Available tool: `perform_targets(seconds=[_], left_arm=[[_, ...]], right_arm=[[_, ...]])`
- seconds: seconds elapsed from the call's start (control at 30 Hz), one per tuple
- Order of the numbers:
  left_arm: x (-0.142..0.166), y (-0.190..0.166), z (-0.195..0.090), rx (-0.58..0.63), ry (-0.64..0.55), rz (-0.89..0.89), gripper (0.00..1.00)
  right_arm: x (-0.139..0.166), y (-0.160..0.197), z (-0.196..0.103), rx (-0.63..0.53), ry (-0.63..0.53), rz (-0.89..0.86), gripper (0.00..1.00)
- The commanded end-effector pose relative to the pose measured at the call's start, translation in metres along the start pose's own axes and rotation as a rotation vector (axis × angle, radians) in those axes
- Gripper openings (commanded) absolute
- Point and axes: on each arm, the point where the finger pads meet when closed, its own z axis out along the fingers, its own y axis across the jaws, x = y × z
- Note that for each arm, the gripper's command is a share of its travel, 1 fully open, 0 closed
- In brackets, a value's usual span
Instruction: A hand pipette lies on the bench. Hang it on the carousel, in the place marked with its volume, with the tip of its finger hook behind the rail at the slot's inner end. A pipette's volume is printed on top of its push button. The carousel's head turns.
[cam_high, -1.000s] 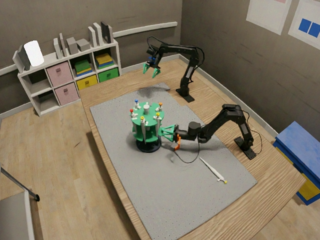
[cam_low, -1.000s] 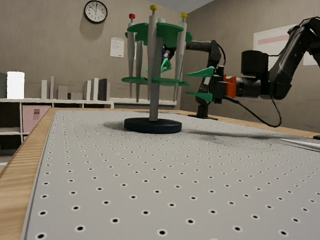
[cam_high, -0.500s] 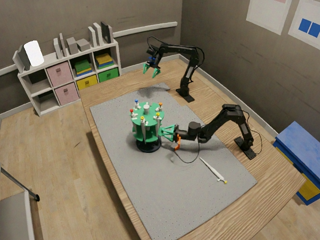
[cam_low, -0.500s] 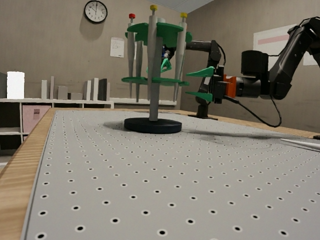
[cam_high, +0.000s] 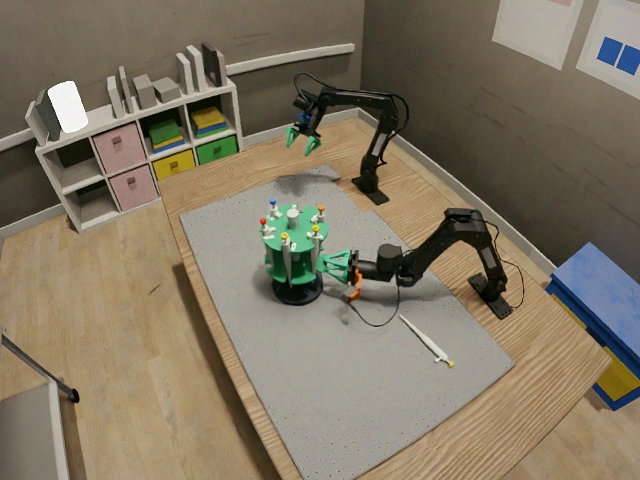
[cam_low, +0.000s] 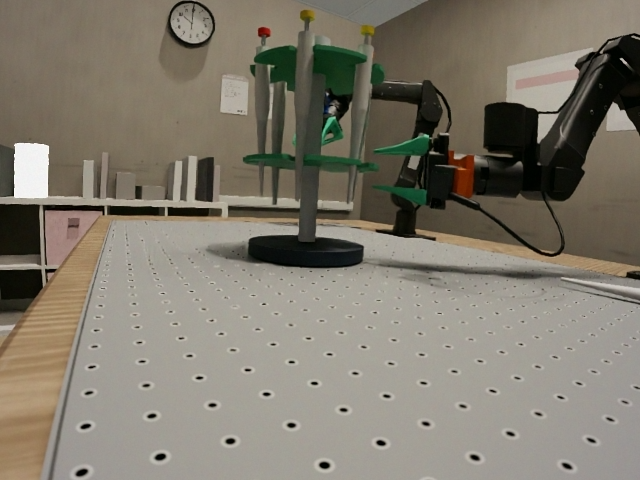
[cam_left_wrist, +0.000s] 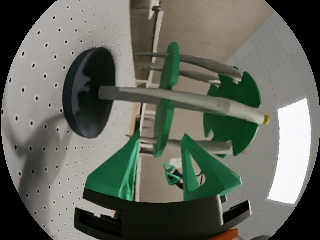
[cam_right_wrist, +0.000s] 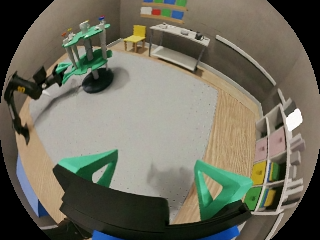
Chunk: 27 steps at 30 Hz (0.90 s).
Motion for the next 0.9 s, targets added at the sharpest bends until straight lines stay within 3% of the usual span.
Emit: perform_targets(seconds=[0.0, 0.87], left_arm=[[-0.005, -0.021, -0.012, 0.047, -0.004, 0.016, 0.49], [-0.004, -0.018, -0.071, 0.045, -0.004, 0.017, 0.49]], right_arm=[[-0.005, -0.004, -0.001, -0.002, -0.023, -0.008, 1.0], [-0.005, -0.004, -0.001, -0.002, -0.023, -0.008, 1.0]])
